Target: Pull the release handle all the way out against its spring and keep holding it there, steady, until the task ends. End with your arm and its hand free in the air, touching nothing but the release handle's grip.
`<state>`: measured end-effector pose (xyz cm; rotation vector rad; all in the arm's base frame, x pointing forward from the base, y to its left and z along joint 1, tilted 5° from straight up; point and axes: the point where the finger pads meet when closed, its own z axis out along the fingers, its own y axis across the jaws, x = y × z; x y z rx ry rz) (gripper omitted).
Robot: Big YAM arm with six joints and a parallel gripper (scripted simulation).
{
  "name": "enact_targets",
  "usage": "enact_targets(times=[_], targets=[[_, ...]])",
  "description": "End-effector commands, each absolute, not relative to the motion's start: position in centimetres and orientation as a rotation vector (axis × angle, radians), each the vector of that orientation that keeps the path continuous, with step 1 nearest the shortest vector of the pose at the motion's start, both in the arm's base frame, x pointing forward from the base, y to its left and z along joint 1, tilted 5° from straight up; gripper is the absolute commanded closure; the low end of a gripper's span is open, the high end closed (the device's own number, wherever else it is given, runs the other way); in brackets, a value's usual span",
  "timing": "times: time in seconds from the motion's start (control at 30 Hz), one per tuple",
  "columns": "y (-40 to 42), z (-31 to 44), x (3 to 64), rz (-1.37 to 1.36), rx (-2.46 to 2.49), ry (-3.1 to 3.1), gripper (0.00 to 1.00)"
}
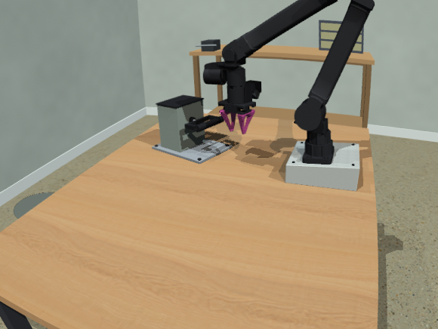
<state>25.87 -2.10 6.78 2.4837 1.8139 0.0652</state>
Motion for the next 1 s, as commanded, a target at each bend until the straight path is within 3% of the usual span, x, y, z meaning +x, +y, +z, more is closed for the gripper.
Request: enact_targets(times=[0.0,0.97], targets=[[-1.8,6.8,25.3,0.058,2.489,1.812,0.52],[-1.7,10.9,25.0,0.058,2.489,1.812,0.52]])
